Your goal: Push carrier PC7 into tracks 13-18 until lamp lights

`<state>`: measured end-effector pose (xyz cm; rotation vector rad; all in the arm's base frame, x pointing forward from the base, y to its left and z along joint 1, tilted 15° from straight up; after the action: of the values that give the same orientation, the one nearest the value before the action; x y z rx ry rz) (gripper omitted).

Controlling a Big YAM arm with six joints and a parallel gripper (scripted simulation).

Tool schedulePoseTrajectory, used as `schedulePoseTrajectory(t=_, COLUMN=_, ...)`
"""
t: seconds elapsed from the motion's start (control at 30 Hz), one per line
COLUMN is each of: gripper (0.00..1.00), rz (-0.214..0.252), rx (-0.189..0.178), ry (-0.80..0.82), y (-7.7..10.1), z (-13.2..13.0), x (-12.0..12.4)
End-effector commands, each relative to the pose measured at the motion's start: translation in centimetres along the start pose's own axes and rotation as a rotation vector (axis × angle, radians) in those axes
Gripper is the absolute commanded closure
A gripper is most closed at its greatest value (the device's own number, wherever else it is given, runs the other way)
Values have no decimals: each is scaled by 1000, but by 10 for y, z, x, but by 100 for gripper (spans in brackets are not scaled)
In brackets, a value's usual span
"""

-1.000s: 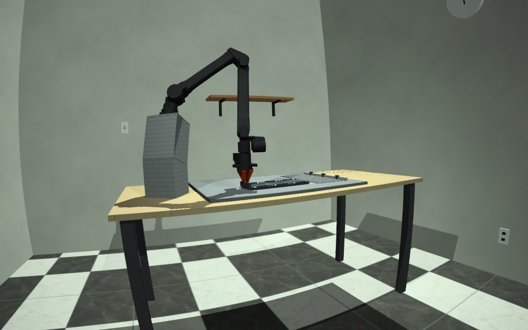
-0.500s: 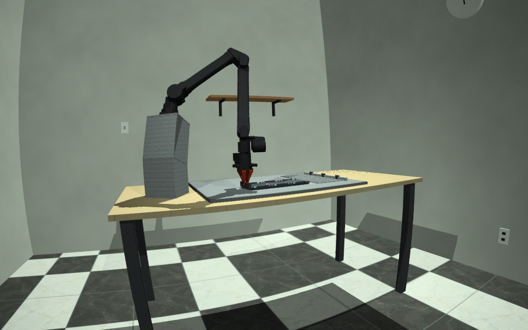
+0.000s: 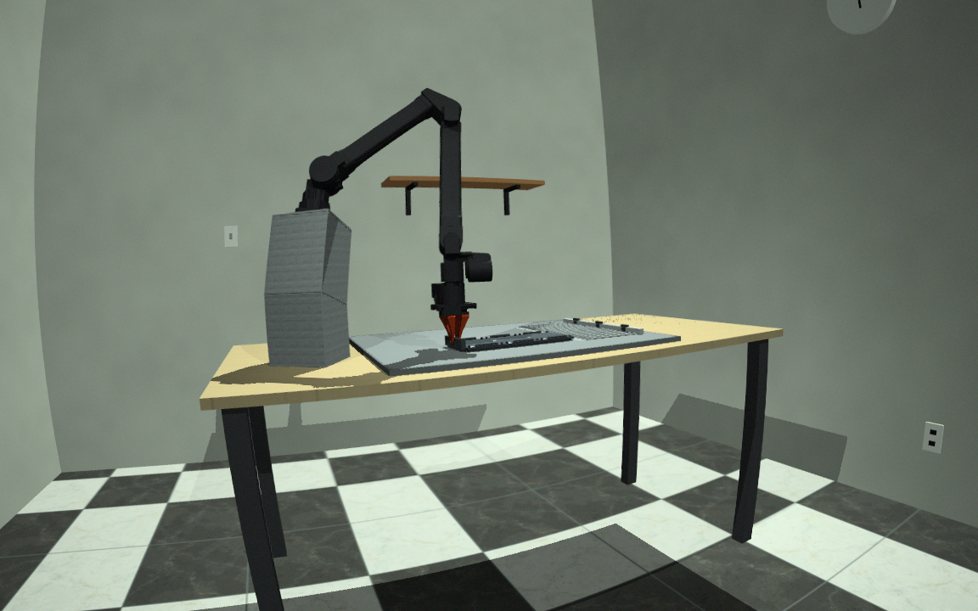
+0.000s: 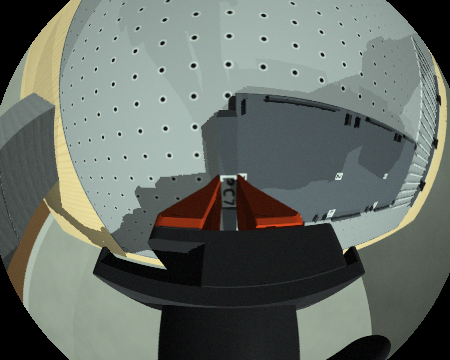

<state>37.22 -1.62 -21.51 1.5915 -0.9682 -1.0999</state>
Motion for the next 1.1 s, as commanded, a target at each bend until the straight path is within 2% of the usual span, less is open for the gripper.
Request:
schedulePoseTrajectory(t=0.0, gripper=100, rz=4, rx=-6, ry=-56, y=-3, z=6, x=12)
schedulePoseTrajectory(t=0.63, gripper=100, rz=2, rx=-12, ry=-57, y=-3, z=6, x=12)
schedulePoseTrajectory(t=1.07, gripper=100, rz=4, rx=-7, ry=-56, y=-3, z=-8, x=14)
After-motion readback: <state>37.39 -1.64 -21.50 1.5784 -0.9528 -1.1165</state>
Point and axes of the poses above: the point where the finger pads meet when closed, its own y axis back along the fingers, its own z axis across the jaws, x = y × z, the point moved 8 cm from there along y, back along the fingers, and after that the axes turned 5 degrees about y, right-handed, at the moved point
